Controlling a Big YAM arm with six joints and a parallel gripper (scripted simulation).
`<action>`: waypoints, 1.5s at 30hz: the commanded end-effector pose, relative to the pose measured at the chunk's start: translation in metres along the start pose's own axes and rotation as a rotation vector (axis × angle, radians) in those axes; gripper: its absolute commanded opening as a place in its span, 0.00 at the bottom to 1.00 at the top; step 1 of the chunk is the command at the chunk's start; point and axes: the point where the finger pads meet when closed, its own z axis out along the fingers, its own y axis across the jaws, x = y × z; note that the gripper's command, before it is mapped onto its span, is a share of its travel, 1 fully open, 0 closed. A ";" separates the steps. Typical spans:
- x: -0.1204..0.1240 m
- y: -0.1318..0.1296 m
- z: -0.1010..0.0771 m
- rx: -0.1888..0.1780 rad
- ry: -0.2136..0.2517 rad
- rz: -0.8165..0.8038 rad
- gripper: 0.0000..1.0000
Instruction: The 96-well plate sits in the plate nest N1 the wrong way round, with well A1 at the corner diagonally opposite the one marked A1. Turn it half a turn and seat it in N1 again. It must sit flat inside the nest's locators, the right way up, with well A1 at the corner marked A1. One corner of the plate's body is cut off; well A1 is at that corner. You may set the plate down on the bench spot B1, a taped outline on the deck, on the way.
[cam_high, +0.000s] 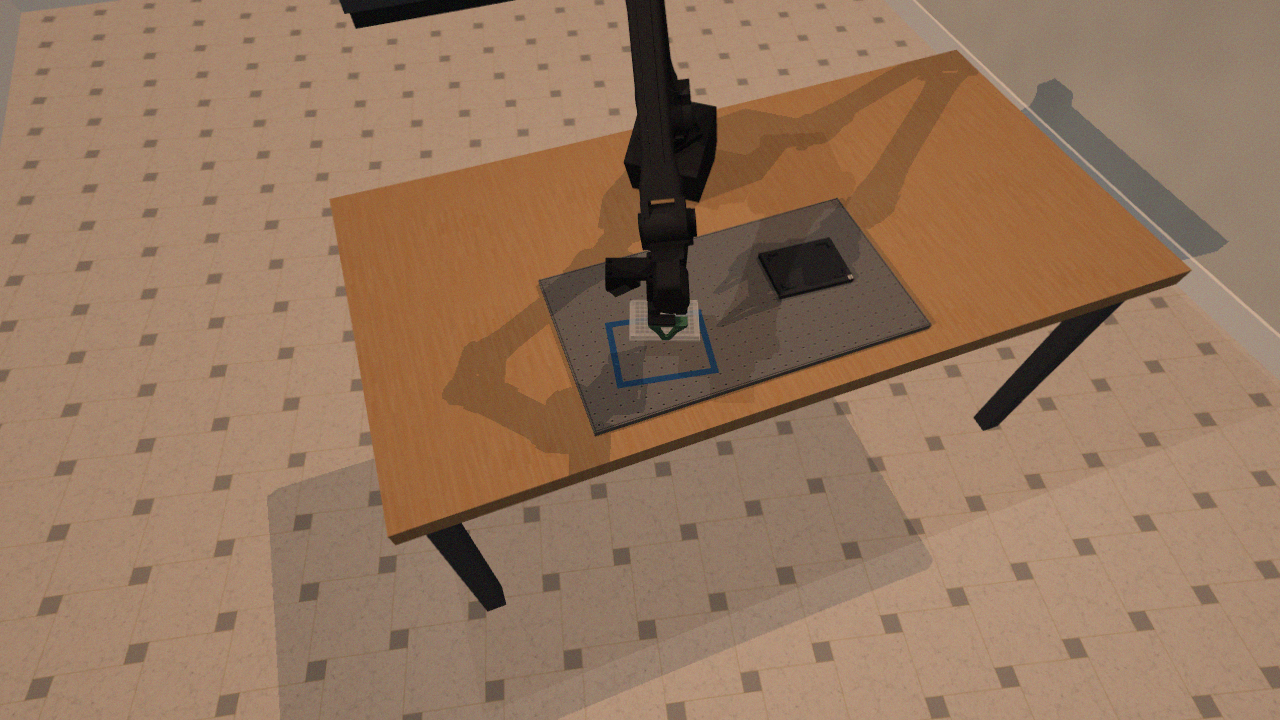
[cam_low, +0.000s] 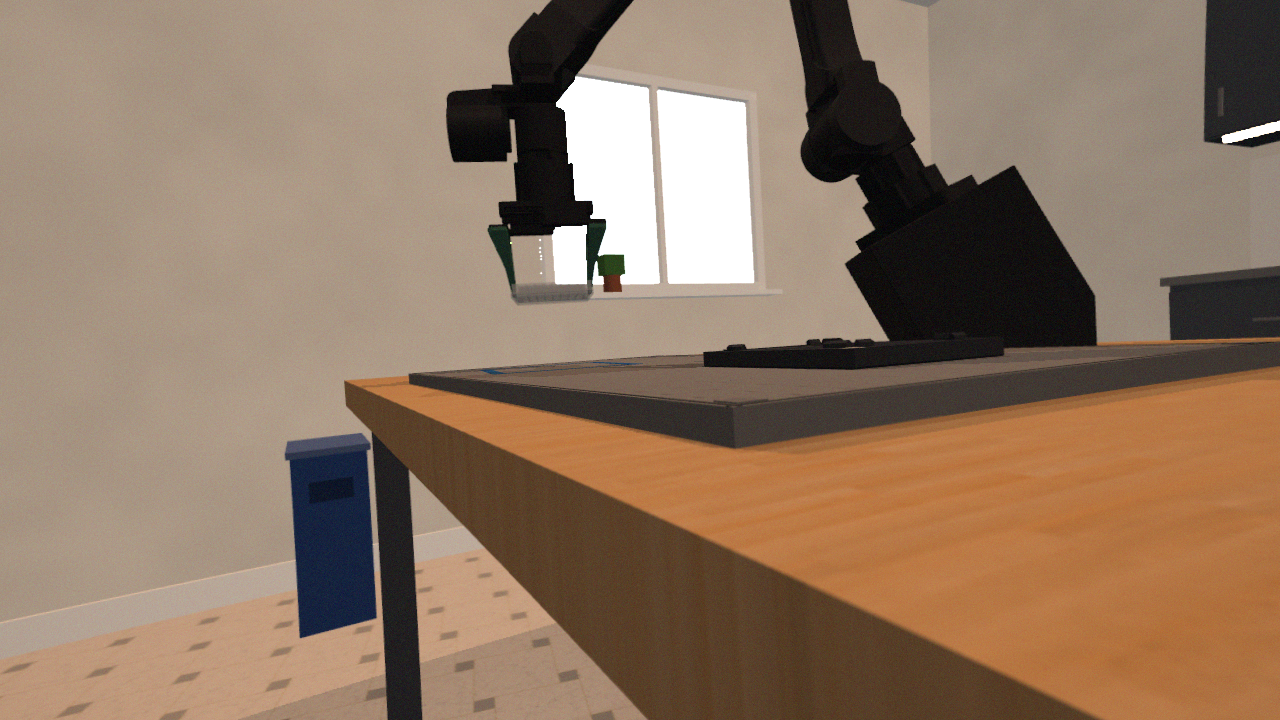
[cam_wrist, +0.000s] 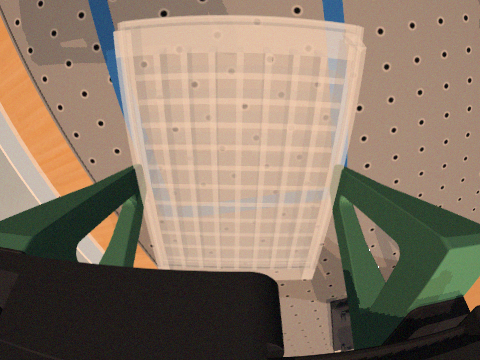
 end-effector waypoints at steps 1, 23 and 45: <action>0.009 0.005 -0.011 -0.042 0.002 -0.089 0.00; 0.066 -0.031 -0.013 -0.044 -0.005 -0.754 0.00; 0.124 -0.073 -0.005 -0.013 -0.001 -1.429 0.00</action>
